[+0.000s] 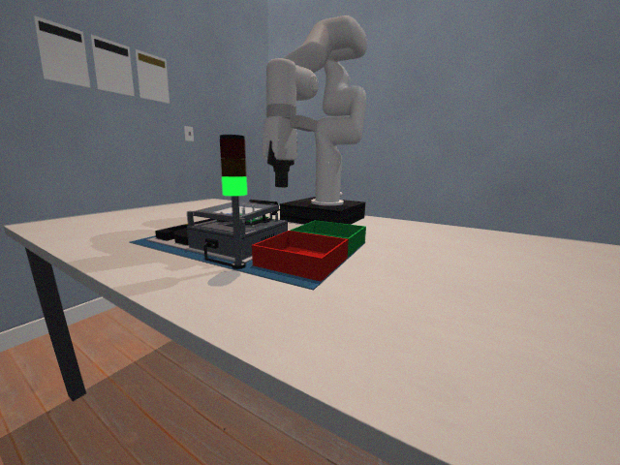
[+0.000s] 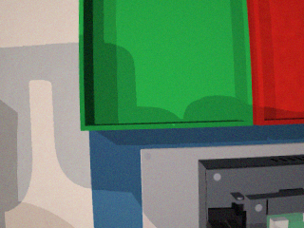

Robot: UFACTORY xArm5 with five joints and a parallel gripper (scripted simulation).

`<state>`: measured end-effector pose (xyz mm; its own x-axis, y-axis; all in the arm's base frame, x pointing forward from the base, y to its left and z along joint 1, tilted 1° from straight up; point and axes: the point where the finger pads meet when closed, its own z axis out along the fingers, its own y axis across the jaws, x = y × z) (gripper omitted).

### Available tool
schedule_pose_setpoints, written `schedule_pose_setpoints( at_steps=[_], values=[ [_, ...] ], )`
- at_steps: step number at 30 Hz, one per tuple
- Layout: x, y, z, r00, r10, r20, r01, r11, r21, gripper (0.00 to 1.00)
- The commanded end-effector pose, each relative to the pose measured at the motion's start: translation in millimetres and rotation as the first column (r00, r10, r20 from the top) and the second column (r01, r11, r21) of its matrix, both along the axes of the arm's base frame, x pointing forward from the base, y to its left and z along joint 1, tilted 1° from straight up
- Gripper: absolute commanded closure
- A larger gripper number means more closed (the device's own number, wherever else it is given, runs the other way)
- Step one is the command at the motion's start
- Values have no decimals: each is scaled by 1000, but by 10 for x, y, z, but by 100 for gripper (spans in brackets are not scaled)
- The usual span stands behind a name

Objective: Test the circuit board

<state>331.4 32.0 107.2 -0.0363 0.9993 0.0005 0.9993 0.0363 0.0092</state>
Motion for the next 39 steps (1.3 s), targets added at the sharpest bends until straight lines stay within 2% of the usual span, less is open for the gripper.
schedule_pose_setpoints(
  at_steps=[1,14,15,39],
  values=[
    [12,1,11,999,34,3,-34,999,0,100],
    [12,1,11,999,40,3,-40,999,0,100],
    [12,1,11,999,40,3,-40,999,0,72],
    [12,1,11,999,40,3,-40,999,0,72]
  ],
)
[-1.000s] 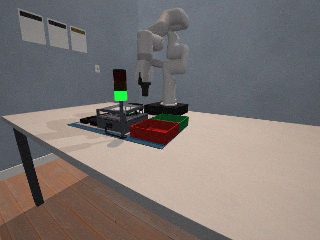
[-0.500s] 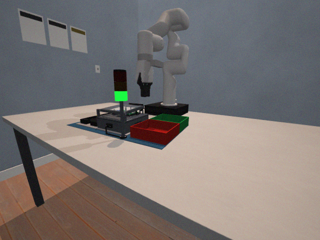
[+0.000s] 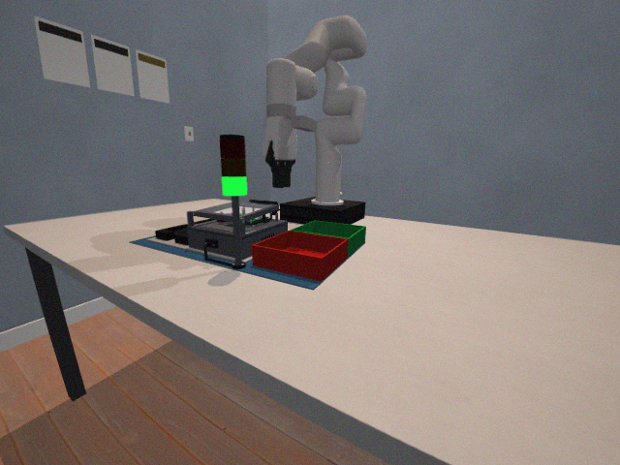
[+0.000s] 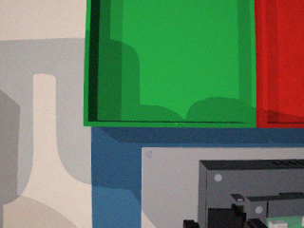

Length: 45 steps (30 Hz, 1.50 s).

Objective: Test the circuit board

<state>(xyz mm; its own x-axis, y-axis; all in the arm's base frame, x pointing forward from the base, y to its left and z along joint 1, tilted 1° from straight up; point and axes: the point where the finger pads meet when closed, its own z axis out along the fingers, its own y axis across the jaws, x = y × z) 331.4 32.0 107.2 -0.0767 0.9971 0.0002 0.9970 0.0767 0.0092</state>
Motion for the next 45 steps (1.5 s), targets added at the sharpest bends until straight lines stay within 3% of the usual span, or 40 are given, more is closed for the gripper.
schedule_pose_setpoints(
  at_steps=[1,19,32,45],
  values=[
    [12,1,11,1000,0,3,0,1000,0,72],
    [17,-100,10,1000,0,3,0,1000,0,72],
    [40,-591,4,1000,0,1,0,1000,-2,72],
    [43,-640,-6,1000,0,1,0,1000,-2,72]
  ],
)
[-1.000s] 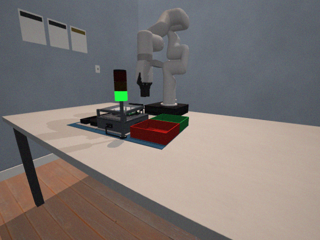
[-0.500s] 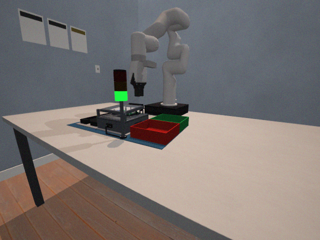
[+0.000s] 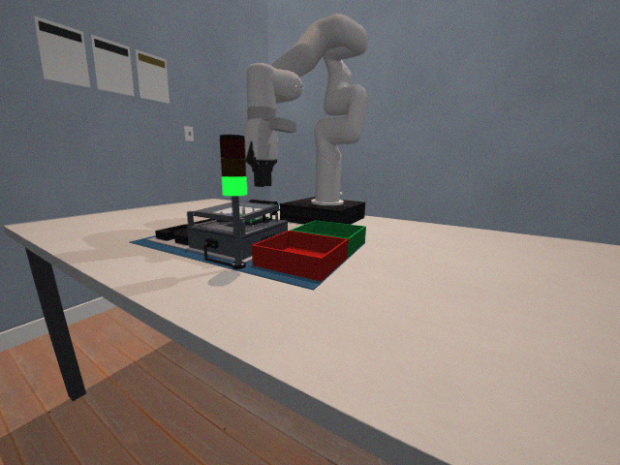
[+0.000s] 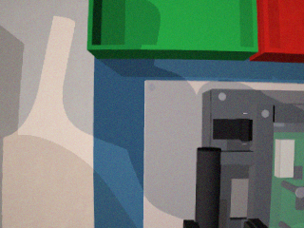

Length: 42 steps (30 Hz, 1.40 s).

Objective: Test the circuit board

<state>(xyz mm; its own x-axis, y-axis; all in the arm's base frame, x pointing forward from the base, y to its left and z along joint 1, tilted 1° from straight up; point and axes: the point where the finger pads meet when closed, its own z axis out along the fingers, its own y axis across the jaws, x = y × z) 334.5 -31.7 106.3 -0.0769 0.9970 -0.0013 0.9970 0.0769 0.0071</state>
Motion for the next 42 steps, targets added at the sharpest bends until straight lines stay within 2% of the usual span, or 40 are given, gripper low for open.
schedule_pose_setpoints(
  at_steps=[1,19,42],
  values=[
    [12,-3,-4,1000,0,3,0,1000,0,72],
    [14,-1,-193,1000,0,3,0,1000,0,72],
    [19,1,-251,1000,0,3,0,1000,0,72]
  ],
)
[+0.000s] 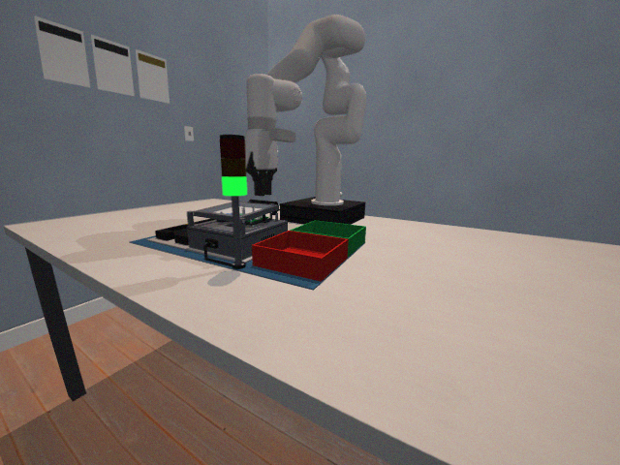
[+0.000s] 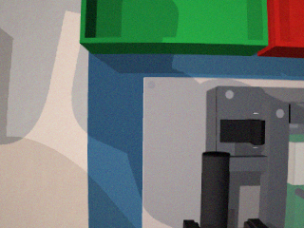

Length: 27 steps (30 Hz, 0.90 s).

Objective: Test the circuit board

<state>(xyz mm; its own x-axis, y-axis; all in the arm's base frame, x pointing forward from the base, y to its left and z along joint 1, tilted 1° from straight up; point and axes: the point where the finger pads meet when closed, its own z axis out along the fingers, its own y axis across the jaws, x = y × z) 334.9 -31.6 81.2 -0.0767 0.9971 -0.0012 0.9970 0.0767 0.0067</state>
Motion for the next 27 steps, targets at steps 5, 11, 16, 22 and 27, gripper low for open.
schedule_pose_setpoints(
  at_steps=[5,11,16,22,27],
  values=[
    [20,0,-61,1000,0,4,0,1000,0,72],
    [24,1,-97,1000,0,4,0,1000,0,72],
    [24,1,-98,1000,0,4,0,1000,0,72],
    [24,1,-100,1000,0,4,0,1000,0,72],
    [25,2,-148,1000,0,4,0,1000,0,72]
  ],
)
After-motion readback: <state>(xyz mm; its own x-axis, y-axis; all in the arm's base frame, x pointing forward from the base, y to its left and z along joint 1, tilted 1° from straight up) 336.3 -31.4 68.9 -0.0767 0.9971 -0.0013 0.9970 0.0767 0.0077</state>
